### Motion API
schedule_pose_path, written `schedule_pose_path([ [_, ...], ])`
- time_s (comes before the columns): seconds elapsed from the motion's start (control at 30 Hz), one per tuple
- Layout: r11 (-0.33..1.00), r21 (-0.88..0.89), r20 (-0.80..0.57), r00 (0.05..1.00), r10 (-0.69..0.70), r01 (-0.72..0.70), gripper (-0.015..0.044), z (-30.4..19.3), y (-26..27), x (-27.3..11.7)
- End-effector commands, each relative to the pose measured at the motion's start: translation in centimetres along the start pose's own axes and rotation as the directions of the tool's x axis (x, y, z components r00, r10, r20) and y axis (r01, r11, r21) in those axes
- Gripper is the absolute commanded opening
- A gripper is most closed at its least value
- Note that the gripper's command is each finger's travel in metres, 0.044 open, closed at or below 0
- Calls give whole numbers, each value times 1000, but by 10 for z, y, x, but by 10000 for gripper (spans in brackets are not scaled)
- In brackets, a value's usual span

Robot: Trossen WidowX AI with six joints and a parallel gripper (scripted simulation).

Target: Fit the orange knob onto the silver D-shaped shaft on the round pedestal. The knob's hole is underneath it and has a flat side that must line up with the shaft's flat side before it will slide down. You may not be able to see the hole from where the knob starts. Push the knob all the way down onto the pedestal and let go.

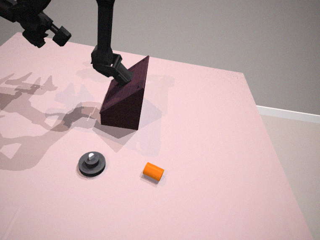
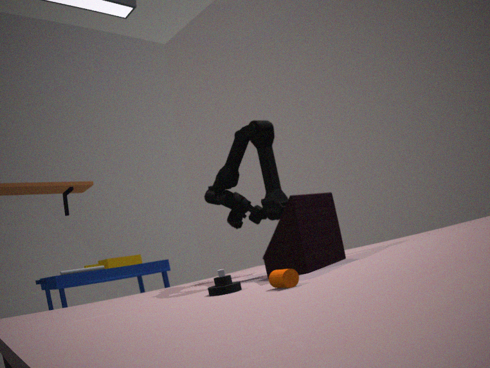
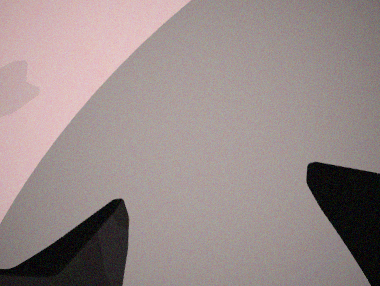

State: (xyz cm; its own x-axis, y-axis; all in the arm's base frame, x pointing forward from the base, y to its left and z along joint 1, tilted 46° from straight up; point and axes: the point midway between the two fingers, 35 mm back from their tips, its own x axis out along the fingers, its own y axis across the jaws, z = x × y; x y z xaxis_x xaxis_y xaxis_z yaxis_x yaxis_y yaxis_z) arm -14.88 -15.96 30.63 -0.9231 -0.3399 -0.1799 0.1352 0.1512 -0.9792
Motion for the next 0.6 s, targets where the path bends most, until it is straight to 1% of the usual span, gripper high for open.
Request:
schedule_pose_path([
  [0.0,1000,2,12,1000,1,-1,426,2,1,-1],
  [0.03,1000,7,48,999,6,-6,440,9,2,-3],
  [0.1,1000,-5,157,987,30,-29,440,36,7,-11],
  [0.3,984,-158,401,906,135,-77,440,121,22,-50],
  [0.43,955,-288,538,812,226,-75,440,174,45,-99],
  [0.57,914,-404,623,719,309,-43,440,209,72,-152],
])
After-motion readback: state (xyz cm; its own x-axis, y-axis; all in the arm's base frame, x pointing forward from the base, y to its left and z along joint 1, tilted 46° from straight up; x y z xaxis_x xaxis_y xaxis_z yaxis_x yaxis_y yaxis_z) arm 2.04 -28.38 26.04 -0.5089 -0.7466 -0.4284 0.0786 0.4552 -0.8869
